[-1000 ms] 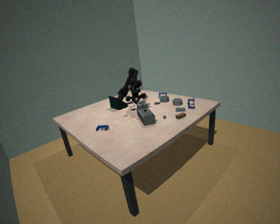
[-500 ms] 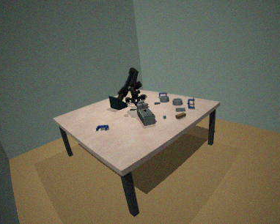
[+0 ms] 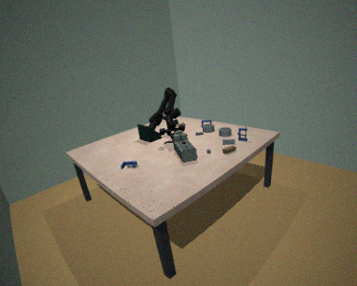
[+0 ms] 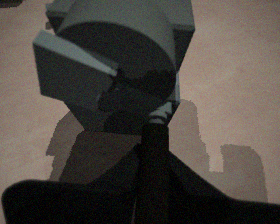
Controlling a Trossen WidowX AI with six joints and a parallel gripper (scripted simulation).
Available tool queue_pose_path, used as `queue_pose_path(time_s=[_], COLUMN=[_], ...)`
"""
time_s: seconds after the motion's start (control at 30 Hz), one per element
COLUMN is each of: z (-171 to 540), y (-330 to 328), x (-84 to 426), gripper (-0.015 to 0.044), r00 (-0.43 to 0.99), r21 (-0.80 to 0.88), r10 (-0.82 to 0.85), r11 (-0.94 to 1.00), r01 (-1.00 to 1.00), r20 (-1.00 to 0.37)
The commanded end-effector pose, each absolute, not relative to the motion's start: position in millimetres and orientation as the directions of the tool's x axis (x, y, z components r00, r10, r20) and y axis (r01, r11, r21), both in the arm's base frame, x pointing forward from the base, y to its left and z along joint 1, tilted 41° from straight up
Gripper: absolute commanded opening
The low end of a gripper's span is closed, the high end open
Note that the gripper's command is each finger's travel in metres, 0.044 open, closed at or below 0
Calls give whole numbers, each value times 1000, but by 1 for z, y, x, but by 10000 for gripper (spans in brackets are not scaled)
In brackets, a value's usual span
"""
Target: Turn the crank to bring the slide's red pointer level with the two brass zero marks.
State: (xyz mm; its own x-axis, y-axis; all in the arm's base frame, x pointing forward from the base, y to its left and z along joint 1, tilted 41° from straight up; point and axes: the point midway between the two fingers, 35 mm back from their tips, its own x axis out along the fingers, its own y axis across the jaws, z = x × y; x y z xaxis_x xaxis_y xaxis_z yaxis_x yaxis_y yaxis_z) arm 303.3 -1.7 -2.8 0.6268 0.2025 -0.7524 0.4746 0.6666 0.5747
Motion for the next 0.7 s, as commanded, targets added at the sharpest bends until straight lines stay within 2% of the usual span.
queue_pose_path(time_s=[0.0, 0.67], z=[-7, -4], y=[6, 27], x=[305, 314], gripper=[0, 0], r00=[622, 622], r21=[574, 576], r10=[208, 210], r11=[668, 667], r01=[474, 473], r20=[-755, -754])
